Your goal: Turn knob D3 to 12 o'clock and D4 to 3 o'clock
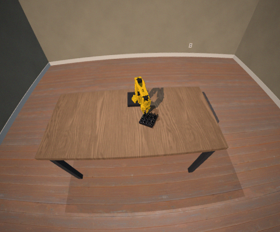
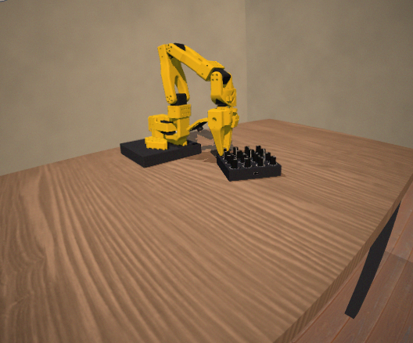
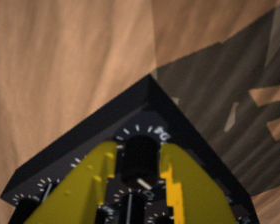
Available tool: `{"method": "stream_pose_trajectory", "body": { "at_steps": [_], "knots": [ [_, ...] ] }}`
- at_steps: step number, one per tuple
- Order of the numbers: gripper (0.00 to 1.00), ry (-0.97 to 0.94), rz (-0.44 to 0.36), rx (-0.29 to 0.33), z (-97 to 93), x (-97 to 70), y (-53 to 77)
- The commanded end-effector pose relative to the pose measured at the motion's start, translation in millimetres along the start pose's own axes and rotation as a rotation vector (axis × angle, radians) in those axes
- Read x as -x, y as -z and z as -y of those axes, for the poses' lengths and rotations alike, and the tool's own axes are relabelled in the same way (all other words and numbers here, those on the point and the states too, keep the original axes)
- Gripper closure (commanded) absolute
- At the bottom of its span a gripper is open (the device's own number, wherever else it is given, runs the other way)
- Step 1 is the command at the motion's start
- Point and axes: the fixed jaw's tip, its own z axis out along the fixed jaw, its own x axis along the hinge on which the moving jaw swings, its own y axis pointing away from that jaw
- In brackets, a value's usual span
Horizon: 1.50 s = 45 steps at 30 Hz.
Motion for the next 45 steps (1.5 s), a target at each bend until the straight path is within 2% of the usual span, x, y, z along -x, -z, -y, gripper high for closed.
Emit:
{"method": "stream_pose_trajectory", "body": {
  "at_steps": [1, 45],
  "knots": [
    [0.9, -0.001, 0.014, -0.002, -0.7, 3.1, -2.4],
    [0.9, -0.001, 0.014, -0.002, 2.4, 1.9, -0.7]
  ]
}}
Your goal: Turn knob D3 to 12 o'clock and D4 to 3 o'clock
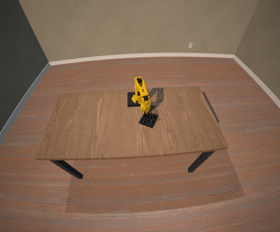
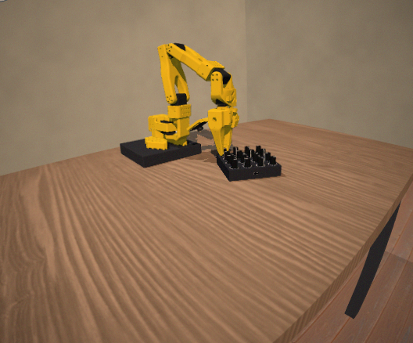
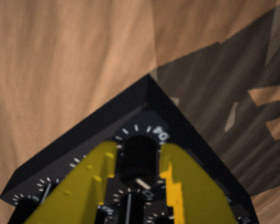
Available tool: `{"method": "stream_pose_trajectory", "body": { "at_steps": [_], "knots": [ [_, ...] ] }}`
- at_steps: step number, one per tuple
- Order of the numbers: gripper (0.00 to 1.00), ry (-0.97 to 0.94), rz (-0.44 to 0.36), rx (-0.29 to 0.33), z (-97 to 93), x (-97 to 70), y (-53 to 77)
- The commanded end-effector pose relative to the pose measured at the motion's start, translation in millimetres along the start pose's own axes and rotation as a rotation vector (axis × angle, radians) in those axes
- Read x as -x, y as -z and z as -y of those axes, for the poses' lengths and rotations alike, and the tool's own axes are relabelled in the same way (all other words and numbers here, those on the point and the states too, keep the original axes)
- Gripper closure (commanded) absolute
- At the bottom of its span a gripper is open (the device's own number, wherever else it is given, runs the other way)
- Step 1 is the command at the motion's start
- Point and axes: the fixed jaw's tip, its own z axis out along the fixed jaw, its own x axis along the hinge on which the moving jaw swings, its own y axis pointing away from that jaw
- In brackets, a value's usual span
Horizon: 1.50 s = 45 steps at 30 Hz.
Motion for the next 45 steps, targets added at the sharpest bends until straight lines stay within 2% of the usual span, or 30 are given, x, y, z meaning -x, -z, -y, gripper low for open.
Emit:
{"method": "stream_pose_trajectory", "body": {
  "at_steps": [1, 36, 45],
  "knots": [
    [0.9, 0.001, 0.014, -0.002, 2.1, 1.9, -0.7],
    [0.99, 0.001, 0.014, -0.002, 2.1, 1.9, -0.7],
    [0.99, -0.156, 0.014, -0.001, 1.7, 2.8, -0.7]
  ]
}}
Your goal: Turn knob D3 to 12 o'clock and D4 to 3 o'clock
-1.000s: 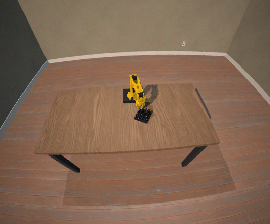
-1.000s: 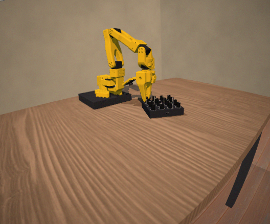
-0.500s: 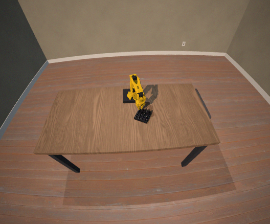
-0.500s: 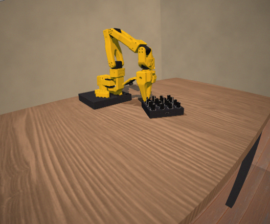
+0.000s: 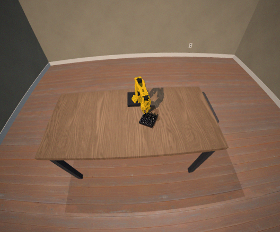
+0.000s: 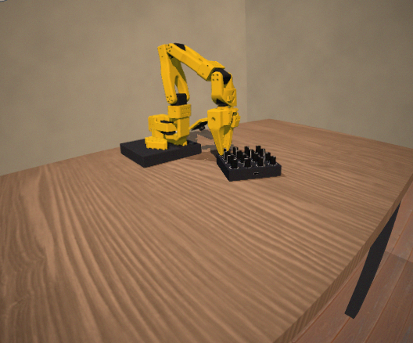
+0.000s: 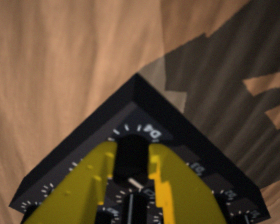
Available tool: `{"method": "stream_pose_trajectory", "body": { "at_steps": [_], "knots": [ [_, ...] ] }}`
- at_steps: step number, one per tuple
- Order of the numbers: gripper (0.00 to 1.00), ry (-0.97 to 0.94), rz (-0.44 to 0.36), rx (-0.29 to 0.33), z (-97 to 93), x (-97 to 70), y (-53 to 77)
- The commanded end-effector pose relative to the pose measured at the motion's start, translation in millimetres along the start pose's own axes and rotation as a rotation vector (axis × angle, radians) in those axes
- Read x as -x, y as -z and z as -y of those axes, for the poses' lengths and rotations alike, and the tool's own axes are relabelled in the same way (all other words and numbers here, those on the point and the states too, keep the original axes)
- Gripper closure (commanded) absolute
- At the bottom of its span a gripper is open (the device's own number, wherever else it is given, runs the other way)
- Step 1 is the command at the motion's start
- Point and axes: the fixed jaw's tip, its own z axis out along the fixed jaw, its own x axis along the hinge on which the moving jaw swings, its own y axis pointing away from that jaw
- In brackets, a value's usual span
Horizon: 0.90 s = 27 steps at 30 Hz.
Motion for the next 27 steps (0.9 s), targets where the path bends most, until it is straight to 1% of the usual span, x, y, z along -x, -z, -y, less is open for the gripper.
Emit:
{"method": "stream_pose_trajectory", "body": {
  "at_steps": [1, 6, 8, 23, 27],
  "knots": [
    [0.99, -0.075, 0.014, 0.005, -0.5, 2.2, -0.7],
    [0.99, -0.162, 0.013, 0.006, -0.5, 2.7, -0.7],
    [0.99, -0.162, 0.013, 0.006, -0.5, 2.7, -0.7],
    [0.99, -0.424, 0.013, 0.007, 0.0, 4.2, -0.7],
    [0.99, -0.459, 0.013, 0.008, 0.0, 4.3, -0.7]
  ]
}}
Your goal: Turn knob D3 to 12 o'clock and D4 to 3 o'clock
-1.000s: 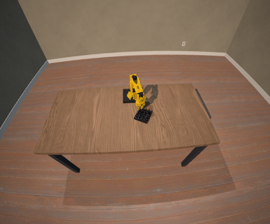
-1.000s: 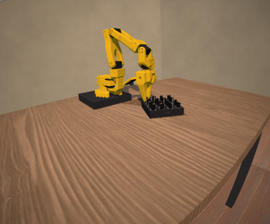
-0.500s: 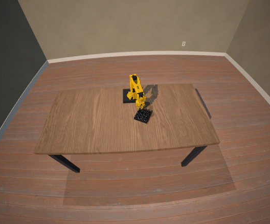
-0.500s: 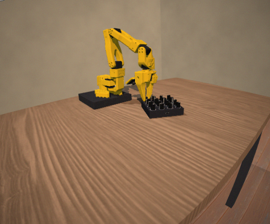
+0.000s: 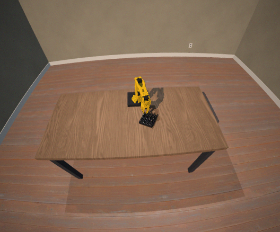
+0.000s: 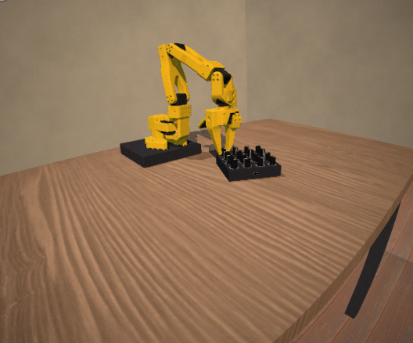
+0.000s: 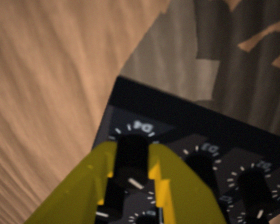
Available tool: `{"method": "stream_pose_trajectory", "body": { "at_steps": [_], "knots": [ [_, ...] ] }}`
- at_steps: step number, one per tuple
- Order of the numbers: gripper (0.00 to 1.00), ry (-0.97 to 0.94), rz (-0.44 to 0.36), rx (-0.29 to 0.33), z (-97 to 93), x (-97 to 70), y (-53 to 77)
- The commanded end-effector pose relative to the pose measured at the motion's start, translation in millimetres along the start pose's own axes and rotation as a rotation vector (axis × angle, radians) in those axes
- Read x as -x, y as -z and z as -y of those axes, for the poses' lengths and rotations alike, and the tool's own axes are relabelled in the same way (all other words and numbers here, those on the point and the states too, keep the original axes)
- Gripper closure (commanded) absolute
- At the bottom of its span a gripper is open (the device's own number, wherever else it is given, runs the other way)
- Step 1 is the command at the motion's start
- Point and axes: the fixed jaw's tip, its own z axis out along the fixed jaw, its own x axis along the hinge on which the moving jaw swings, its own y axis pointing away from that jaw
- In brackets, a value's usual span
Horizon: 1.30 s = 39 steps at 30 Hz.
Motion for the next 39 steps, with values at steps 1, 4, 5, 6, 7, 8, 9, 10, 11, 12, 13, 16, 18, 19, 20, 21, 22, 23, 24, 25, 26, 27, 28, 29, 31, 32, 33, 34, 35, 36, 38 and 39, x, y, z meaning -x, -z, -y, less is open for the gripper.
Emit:
{"method": "stream_pose_trajectory", "body": {
  "at_steps": [1, 4, 5, 6, 7, 8, 9, 10, 11, 12, 13, 16, 18, 19, 20, 21, 22, 23, 24, 25, 26, 27, 28, 29, 31, 32, 33, 34, 35, 36, 38, 39],
  "knots": [
    [0.99, -0.065, 0.012, 0.009, -0.9, 1.6, -0.7],
    [0.99, -0.118, 0.012, 0.009, -0.9, 1.9, -0.7],
    [0.99, -0.135, 0.011, 0.009, -0.9, 2.0, -0.7],
    [0.99, -0.152, 0.011, 0.009, -0.9, 2.1, -0.7],
    [0.99, -0.17, 0.011, 0.009, -0.8, 2.2, -0.7],
    [0.99, -0.187, 0.011, 0.009, -0.8, 2.3, -0.7],
    [0.99, -0.205, 0.011, 0.009, -0.8, 2.4, -0.7],
    [0.99, -0.222, 0.011, 0.01, -0.8, 2.5, -0.7],
    [0.99, -0.24, 0.011, 0.01, -0.8, 2.6, -0.7],
    [0.99, -0.257, 0.011, 0.01, -0.7, 2.7, -0.7],
    [0.99, -0.275, 0.011, 0.01, -0.7, 2.8, -0.7],
    [0.99, -0.292, 0.011, 0.01, -0.7, 2.9, -0.7],
    [0.99, -0.327, 0.011, 0.01, -0.6, 3.1, -0.7],
    [0.99, -0.344, 0.01, 0.01, -0.6, 3.2, -0.7],
    [0.99, -0.362, 0.01, 0.01, -0.6, 3.2, -0.7],
    [0.99, -0.379, 0.01, 0.01, -0.5, 3.3, -0.7],
    [0.99, -0.397, 0.01, 0.011, -0.5, 3.4, -0.7],
    [0.99, -0.414, 0.01, 0.011, -0.4, 3.5, -0.7],
    [0.99, -0.432, 0.01, 0.011, -0.4, 3.6, -0.7],
    [0.99, -0.449, 0.01, 0.011, -0.4, 3.7, -0.7],
    [0.99, -0.467, 0.01, 0.011, -0.3, 3.8, -0.7],
    [0.99, -0.484, 0.01, 0.011, -0.3, 3.9, -0.7],
    [0.99, -0.502, 0.01, 0.011, -0.2, 4.0, -0.6],
    [0.99, -0.519, 0.01, 0.011, -0.2, 4.1, -0.6],
    [0.99, -0.536, 0.009, 0.011, -0.1, 4.1, -0.6],
    [0.99, -0.536, 0.009, 0.011, -0.1, 4.1, -0.6],
    [0.99, -0.554, 0.009, 0.011, -0.1, 4.2, -0.6],
    [0.99, -0.571, 0.009, 0.011, 0.0, 4.3, -0.6],
    [0.99, -0.589, 0.009, 0.012, 0.0, 4.4, -0.6],
    [0.99, -0.606, 0.009, 0.012, 0.1, 4.5, -0.6],
    [0.99, -0.641, 0.009, 0.012, 0.2, 4.6, -0.6],
    [0.99, -0.659, 0.009, 0.012, 0.3, 4.7, -0.6]
  ]
}}
